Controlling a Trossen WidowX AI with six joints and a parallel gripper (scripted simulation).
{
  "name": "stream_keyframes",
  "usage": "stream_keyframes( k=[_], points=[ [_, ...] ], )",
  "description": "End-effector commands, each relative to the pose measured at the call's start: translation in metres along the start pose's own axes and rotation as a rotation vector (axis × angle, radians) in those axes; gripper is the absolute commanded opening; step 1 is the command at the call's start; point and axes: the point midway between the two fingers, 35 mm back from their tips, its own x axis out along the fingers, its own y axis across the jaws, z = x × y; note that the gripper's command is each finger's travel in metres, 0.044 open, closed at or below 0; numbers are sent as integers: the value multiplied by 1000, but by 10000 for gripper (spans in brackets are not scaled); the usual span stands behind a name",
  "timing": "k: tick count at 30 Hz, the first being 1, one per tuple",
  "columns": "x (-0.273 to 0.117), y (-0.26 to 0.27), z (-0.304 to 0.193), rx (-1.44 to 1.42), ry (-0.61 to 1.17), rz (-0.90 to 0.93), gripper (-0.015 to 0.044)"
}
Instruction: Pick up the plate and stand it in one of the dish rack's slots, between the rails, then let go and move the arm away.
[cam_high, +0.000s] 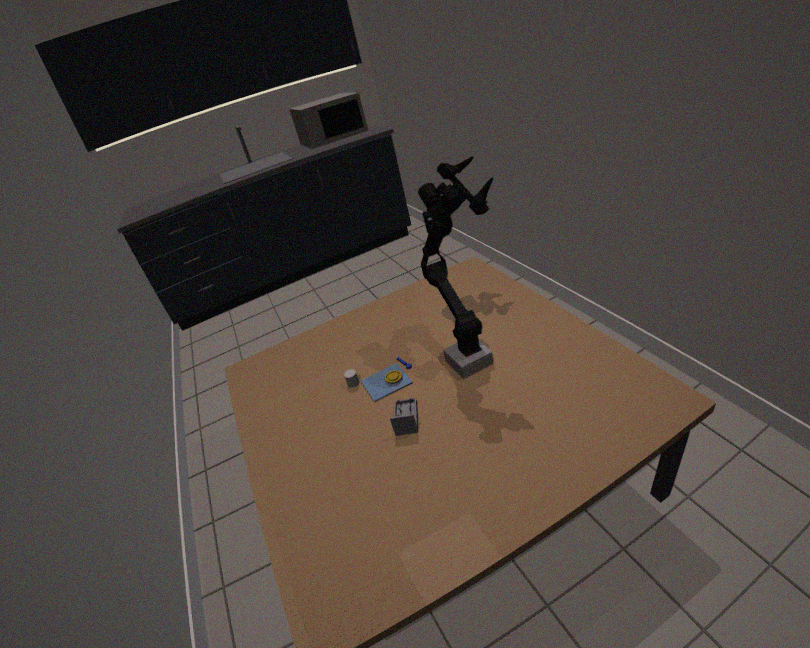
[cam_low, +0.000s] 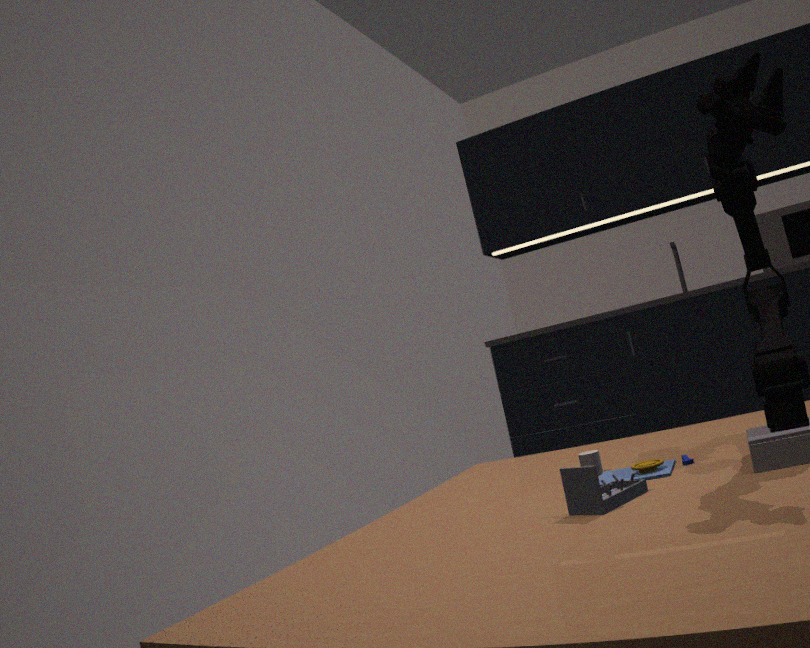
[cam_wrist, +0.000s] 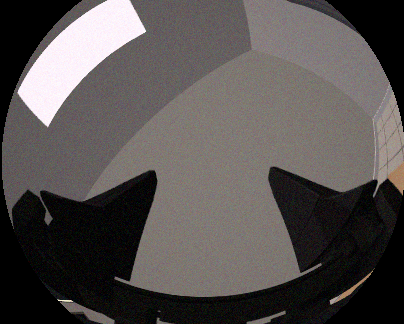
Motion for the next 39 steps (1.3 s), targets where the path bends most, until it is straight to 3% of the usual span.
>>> stream_keyframes(
  k=[1, 20, 39],
  points=[
    [8, -23, 26, -44, -100, -65, 400],
    [-8, -115, 145, -262, -481, -404, 400],
    [-120, -194, 263, -472, -823, -921, 400]
  ],
)
